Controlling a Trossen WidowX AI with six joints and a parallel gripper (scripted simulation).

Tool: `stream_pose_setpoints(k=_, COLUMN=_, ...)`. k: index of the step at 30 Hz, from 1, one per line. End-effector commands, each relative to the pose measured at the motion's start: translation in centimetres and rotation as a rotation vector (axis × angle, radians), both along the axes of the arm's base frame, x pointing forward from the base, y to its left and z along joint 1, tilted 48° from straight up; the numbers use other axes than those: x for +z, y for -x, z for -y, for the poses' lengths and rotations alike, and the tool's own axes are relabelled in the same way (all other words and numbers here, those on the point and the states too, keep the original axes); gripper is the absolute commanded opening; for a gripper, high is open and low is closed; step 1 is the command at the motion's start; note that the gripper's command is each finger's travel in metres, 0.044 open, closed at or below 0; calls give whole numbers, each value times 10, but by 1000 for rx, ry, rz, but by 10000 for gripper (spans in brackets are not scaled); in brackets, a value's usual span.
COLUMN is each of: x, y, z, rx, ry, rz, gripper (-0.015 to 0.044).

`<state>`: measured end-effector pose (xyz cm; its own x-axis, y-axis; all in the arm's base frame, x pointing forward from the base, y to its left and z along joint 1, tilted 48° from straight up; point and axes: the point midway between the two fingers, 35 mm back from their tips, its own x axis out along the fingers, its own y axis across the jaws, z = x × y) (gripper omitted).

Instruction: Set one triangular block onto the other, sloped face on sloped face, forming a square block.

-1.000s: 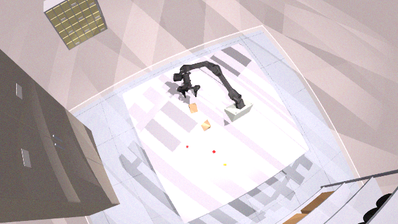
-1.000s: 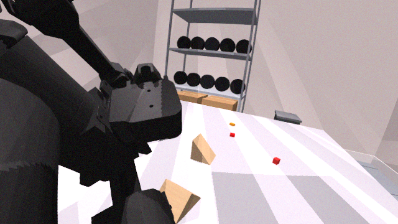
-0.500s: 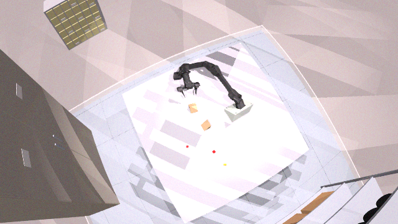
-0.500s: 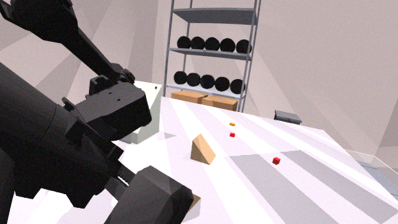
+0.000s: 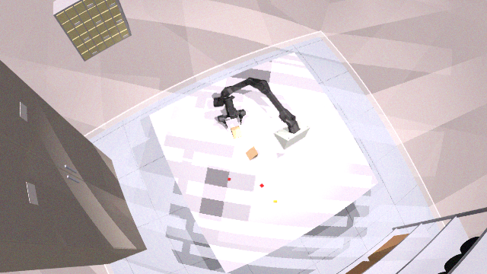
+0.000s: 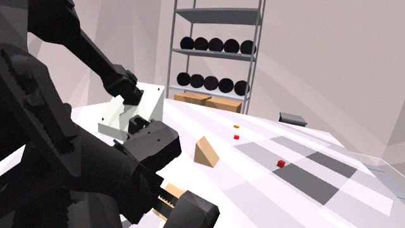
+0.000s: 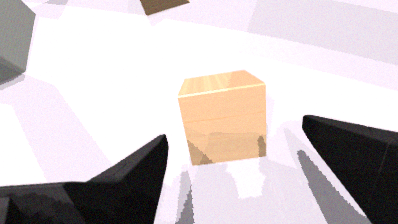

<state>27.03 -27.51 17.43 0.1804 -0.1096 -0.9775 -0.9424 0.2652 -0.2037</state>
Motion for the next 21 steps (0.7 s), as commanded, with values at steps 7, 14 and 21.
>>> stream_pose_setpoints(k=7, x=-36, y=-5, z=-1, rx=4, ry=-6, rz=-3, gripper=440)
stream_pose_setpoints(k=14, x=-36, y=-4, z=-1, rx=6, ry=-7, rz=-6, gripper=361)
stream_pose_setpoints(k=21, x=-36, y=-4, z=-1, rx=6, ry=-7, rz=-6, gripper=256)
